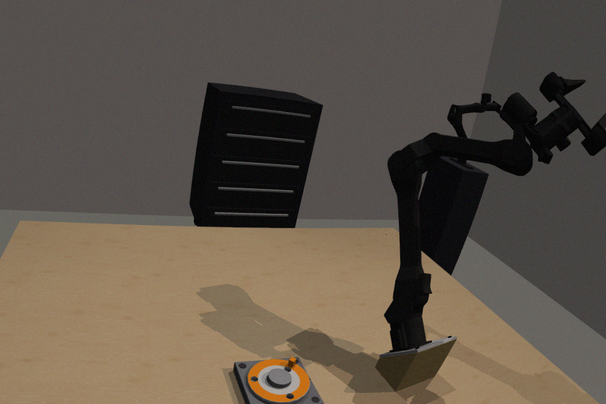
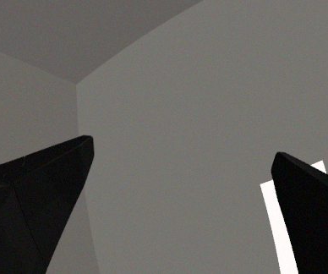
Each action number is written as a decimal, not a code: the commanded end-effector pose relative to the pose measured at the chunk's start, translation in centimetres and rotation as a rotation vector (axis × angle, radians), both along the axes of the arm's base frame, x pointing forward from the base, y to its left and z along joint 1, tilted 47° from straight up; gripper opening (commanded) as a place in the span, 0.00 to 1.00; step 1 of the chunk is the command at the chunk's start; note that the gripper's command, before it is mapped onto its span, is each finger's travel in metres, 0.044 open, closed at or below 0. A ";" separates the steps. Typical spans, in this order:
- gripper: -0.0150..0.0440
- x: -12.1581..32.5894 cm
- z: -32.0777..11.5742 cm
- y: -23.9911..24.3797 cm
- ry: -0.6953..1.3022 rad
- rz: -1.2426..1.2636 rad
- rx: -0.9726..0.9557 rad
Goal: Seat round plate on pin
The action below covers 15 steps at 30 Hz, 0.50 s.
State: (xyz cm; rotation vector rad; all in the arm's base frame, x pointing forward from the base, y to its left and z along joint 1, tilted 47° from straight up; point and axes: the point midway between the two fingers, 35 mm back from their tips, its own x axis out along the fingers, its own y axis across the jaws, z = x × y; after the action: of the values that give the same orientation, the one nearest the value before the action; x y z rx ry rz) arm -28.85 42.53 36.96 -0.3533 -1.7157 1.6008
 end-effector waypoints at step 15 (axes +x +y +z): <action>0.26 22.8 -12.5 9.2 0.308 -0.589 -0.754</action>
State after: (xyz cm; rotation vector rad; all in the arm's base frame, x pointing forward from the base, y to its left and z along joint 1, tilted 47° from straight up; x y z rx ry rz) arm -11.16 51.37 27.42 -0.7646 -0.8598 1.7088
